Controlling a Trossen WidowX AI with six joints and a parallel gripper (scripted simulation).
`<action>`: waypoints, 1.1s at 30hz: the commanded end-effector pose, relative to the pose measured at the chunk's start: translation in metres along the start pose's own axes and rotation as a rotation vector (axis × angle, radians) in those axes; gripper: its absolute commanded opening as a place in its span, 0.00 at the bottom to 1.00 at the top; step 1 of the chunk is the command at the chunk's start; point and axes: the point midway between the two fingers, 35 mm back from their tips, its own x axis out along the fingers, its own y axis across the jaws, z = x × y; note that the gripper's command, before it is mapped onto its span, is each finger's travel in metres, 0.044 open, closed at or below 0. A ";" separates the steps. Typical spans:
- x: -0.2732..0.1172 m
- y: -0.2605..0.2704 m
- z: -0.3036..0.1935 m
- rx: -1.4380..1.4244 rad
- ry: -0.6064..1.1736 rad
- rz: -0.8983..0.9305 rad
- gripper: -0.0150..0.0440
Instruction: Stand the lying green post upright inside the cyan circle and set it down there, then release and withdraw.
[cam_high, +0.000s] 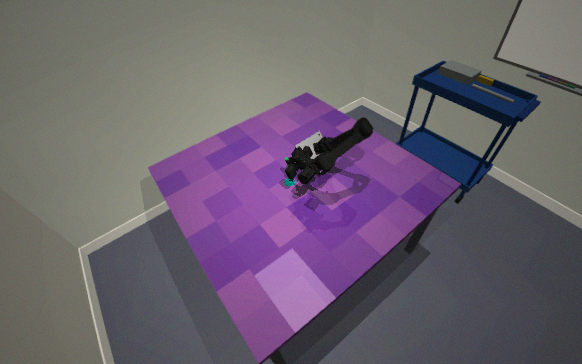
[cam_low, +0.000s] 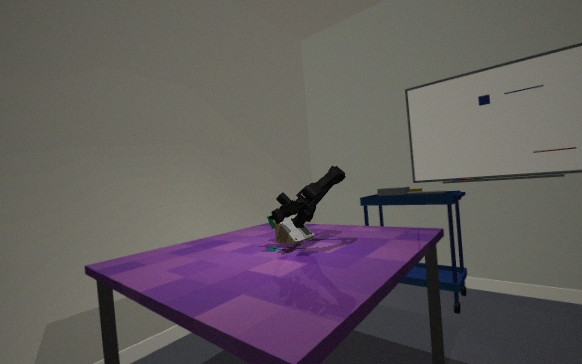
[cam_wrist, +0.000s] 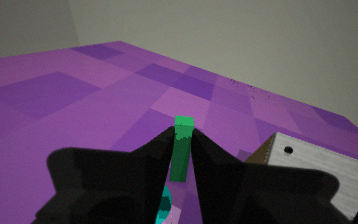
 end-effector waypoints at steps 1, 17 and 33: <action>-0.002 0.000 0.001 0.019 -0.030 0.022 0.29; -0.011 0.004 0.003 0.079 -0.117 0.099 0.29; -0.014 0.005 0.004 0.105 -0.150 0.134 0.29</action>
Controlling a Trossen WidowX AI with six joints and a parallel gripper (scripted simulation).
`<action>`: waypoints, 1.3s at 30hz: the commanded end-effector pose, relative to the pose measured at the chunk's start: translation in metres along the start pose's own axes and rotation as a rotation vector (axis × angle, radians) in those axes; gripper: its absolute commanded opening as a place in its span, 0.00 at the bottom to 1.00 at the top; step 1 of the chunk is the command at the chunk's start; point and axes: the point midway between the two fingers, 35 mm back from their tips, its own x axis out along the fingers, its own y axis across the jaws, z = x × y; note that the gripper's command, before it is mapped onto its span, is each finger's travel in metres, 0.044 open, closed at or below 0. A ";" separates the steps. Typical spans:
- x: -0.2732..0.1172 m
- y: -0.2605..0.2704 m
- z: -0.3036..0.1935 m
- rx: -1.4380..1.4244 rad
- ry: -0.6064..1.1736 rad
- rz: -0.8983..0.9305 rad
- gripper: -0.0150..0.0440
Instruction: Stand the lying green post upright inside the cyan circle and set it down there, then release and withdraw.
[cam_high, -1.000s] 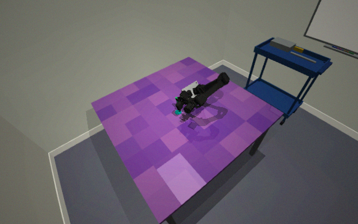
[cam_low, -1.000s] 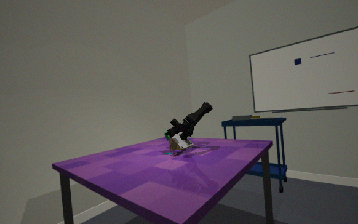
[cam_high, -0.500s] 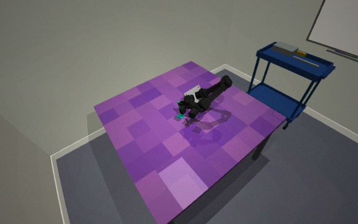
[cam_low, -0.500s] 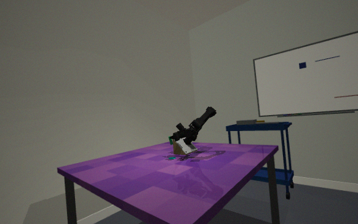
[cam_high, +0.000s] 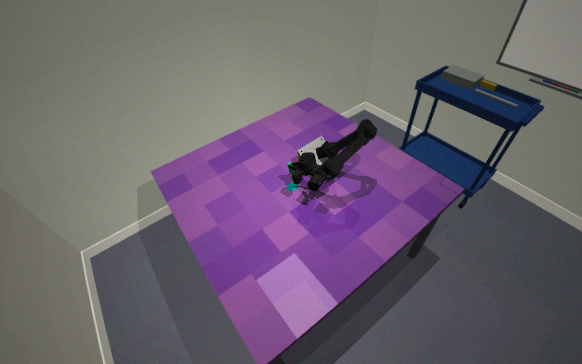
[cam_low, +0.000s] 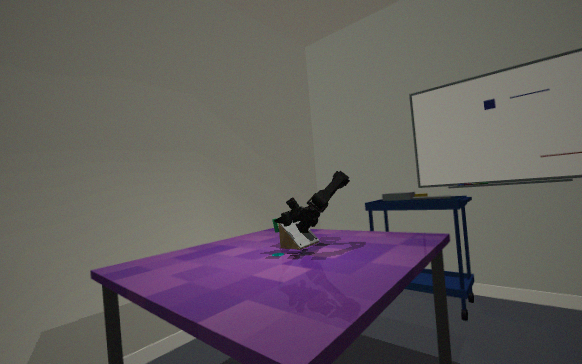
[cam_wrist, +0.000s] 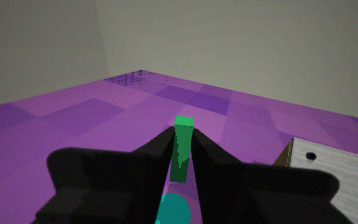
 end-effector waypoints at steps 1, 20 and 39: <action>0.000 0.000 0.001 0.007 -0.007 0.004 0.29; 0.009 0.004 -0.046 0.009 0.003 0.000 0.29; 0.025 0.000 -0.104 0.006 0.008 0.004 0.29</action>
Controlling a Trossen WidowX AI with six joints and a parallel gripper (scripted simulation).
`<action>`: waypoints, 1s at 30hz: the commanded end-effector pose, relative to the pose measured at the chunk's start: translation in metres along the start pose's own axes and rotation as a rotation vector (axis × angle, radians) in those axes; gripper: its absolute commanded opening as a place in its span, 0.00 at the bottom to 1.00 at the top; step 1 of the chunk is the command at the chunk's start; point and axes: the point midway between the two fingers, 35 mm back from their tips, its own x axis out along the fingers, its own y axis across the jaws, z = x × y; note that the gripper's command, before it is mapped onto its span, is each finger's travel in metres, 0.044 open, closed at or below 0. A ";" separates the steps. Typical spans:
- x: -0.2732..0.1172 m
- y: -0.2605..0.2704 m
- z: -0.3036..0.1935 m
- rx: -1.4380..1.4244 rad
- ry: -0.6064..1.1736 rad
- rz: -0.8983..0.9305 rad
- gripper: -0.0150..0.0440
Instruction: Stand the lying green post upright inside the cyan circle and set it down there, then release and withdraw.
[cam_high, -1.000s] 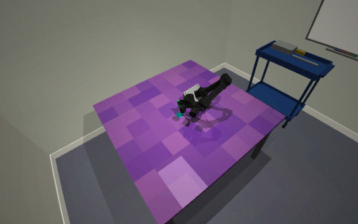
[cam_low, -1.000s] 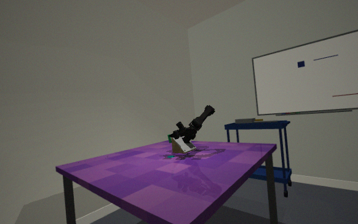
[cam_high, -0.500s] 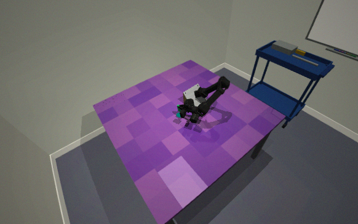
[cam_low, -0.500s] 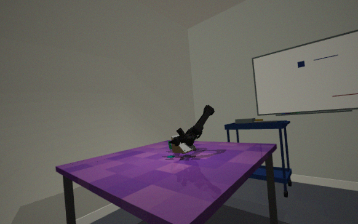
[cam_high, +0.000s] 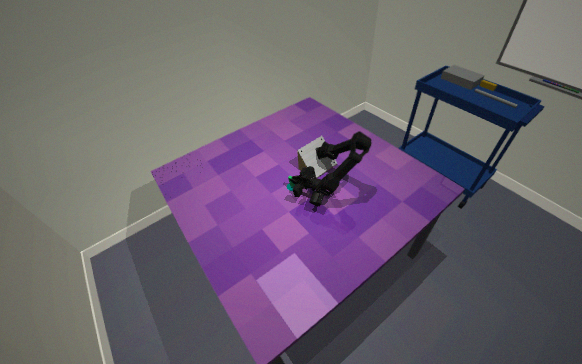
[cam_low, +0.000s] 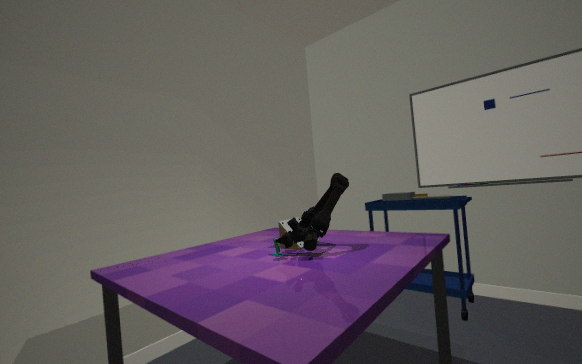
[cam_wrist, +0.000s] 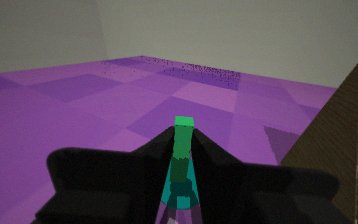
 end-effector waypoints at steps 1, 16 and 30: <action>0.006 -0.003 -0.009 -0.004 -0.001 -0.006 0.29; 0.006 -0.003 -0.009 -0.004 -0.001 -0.006 0.47; 0.004 -0.002 -0.001 -0.007 -0.002 -0.008 0.93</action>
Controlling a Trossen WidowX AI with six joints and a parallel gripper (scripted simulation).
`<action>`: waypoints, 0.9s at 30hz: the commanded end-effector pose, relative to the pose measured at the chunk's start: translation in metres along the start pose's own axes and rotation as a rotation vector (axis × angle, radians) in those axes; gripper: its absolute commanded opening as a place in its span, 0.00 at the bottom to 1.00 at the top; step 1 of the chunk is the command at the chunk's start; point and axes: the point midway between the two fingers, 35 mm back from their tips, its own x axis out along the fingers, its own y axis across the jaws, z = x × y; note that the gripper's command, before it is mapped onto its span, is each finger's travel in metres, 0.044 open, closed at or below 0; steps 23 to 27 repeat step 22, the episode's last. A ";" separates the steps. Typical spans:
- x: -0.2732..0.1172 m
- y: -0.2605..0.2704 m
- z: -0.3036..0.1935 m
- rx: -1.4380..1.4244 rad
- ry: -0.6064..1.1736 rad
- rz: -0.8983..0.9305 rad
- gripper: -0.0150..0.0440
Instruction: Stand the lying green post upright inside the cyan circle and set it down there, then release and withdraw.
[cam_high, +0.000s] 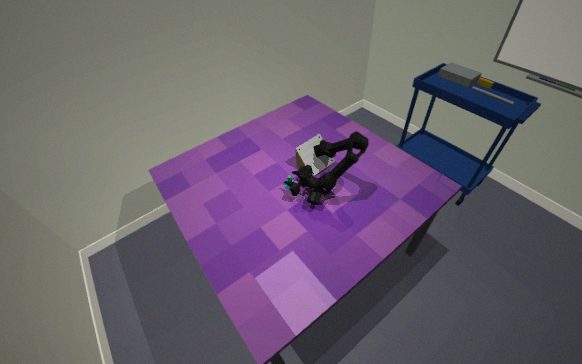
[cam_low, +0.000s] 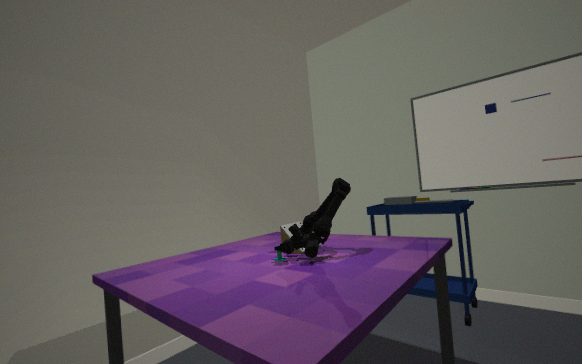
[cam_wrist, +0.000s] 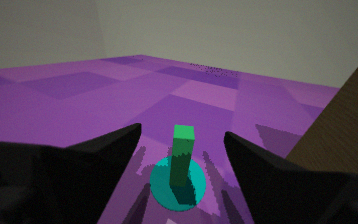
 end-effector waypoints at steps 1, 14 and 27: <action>-0.003 0.001 0.013 -0.003 0.001 -0.004 0.93; -0.022 0.000 0.084 0.002 -0.010 -0.001 0.93; -0.012 -0.007 0.084 -0.086 0.101 -0.127 0.93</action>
